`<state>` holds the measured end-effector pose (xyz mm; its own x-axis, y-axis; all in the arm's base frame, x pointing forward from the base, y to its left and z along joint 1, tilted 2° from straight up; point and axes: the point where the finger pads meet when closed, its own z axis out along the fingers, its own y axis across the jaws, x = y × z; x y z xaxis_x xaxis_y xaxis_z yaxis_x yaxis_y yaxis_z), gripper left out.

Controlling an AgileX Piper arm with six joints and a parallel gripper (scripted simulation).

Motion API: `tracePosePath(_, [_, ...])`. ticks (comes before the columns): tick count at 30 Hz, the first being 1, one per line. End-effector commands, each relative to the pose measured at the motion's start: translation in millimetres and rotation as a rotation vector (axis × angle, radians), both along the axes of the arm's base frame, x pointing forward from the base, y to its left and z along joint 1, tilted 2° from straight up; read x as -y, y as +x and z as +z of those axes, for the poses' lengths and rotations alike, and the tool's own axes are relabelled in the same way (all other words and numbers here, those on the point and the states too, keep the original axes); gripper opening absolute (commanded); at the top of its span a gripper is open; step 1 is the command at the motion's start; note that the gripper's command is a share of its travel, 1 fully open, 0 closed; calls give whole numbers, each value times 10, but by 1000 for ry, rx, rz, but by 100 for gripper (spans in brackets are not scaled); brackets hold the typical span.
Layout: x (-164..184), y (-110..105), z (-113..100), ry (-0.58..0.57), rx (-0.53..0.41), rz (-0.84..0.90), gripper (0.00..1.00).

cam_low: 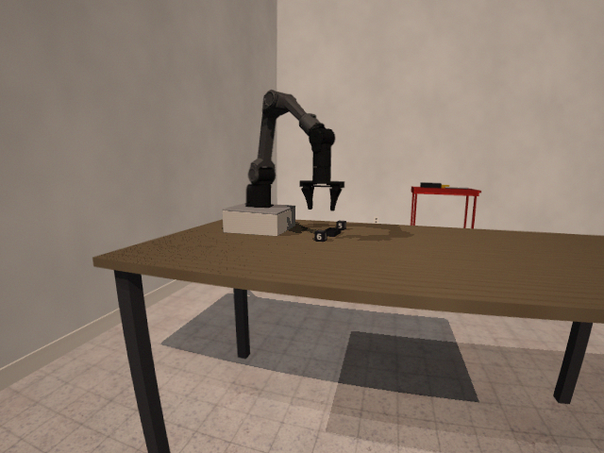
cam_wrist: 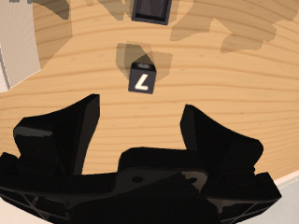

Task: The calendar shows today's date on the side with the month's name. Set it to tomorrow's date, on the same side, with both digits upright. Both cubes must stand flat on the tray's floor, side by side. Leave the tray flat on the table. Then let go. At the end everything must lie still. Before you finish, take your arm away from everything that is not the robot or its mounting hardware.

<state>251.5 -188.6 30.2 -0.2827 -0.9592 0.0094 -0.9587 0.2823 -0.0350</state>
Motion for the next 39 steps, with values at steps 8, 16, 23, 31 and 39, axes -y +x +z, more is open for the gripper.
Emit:
tracePosePath(8, [4, -1, 8, -2, 1, -3, 100])
tracePosePath(16, [-42, 32, 3, 0, 1, -40, 100])
tracePosePath(23, [-238, 160, -18, 6, 1, -205, 100])
tracePosePath(31, [-548, 329, -36, 14, 6, -455, 100])
tracePosePath(39, [-1106, 531, -64, 26, 14, -873, 100])
